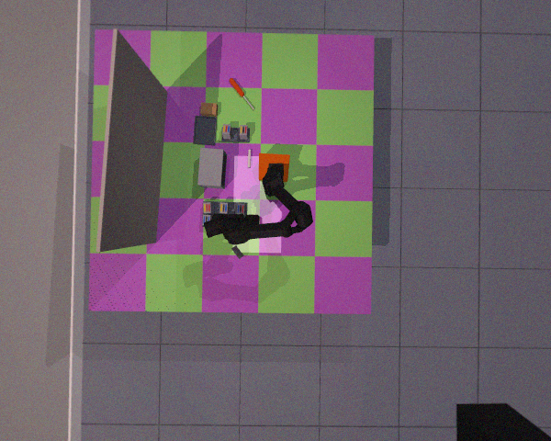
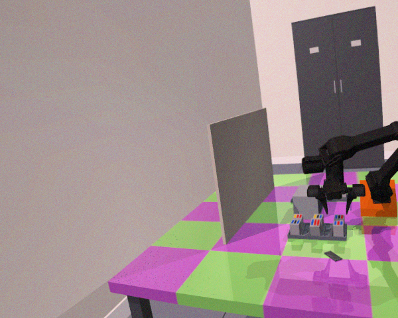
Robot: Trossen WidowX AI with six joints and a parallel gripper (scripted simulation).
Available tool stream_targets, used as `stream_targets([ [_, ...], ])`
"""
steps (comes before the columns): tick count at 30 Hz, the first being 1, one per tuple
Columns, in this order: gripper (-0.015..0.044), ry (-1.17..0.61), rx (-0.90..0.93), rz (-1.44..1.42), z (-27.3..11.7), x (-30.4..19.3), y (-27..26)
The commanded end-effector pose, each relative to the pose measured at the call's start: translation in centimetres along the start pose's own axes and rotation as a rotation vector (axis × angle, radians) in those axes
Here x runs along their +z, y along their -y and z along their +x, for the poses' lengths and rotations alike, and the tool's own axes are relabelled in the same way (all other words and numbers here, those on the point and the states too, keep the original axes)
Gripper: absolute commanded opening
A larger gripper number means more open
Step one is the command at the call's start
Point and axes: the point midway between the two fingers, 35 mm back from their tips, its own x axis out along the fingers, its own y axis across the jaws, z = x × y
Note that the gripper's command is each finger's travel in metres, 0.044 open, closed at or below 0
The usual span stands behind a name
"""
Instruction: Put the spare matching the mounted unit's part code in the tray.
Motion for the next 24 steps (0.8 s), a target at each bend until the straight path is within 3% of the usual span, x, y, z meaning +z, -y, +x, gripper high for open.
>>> stream_targets([
  [1, 0.03, -0.006, 0.001, 0.001, 0.7, -0.1, 0.0],
  [24, 0.03, -0.006, 0.0, 0.0, 4.5, -0.2, 0.1],
])
